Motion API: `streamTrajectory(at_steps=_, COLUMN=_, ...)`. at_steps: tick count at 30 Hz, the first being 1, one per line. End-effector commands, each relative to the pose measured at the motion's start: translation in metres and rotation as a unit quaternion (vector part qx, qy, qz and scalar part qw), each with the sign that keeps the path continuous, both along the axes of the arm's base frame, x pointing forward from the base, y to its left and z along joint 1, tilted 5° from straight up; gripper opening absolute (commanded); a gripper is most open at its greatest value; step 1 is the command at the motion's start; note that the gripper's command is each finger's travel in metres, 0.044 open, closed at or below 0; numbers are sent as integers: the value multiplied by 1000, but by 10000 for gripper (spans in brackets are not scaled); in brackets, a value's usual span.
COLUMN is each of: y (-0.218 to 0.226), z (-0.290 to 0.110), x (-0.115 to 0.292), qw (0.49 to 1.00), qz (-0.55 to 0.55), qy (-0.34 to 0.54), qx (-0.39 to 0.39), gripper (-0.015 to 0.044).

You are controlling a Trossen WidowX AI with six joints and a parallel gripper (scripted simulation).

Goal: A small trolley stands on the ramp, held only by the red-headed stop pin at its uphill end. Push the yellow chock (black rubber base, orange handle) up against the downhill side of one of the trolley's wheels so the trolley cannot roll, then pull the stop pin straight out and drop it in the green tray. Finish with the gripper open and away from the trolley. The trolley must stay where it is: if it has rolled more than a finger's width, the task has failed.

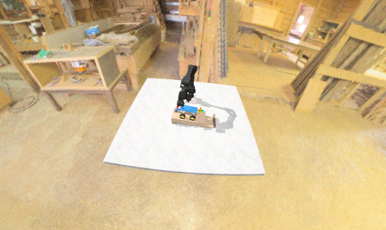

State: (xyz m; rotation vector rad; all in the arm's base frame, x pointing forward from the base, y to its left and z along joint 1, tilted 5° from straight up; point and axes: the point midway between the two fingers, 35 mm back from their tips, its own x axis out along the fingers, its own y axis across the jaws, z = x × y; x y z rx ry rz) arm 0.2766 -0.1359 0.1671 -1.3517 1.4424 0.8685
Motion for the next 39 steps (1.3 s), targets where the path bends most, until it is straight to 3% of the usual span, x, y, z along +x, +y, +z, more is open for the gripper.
streamTrajectory(at_steps=1, y=-2, z=-3, x=0, qw=1000, qz=2, qy=1, qx=-1, gripper=190)
streamTrajectory(at_steps=31, y=-14, z=-39, x=2, qw=1000, qz=2, qy=1, qx=-1, gripper=190)
streamTrajectory(at_steps=36, y=-13, z=-36, x=2, qw=1000, qz=0, qy=0, qx=-3, gripper=59)
streamTrajectory(at_steps=39, y=-13, z=-36, x=2, qw=1000, qz=0, qy=0, qx=-3, gripper=39)
